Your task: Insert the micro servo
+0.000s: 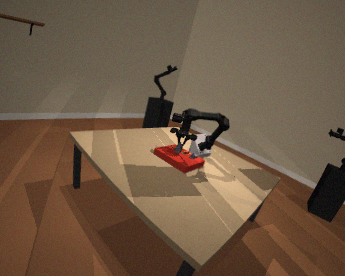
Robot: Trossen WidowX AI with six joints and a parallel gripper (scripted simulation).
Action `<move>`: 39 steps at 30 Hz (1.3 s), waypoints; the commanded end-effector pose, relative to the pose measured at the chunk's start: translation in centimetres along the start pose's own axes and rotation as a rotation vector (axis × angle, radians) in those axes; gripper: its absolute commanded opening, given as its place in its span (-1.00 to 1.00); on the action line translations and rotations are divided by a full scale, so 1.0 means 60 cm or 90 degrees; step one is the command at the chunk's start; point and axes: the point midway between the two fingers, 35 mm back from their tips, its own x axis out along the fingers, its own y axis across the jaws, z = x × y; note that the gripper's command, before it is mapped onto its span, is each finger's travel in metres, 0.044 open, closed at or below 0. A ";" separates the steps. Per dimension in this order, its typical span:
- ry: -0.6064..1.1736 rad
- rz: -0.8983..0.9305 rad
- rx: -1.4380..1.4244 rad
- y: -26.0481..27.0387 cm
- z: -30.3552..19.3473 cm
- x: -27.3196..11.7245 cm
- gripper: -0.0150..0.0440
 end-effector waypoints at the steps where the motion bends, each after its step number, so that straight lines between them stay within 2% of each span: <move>1: -0.002 0.001 0.085 0.001 0.000 -0.001 -0.49; 7: -0.002 0.002 0.201 0.001 0.000 -0.001 -0.49; 16: -0.002 0.002 0.205 0.004 -0.010 -0.001 -0.49; 39: 0.001 0.002 0.208 0.057 -0.172 0.000 -0.49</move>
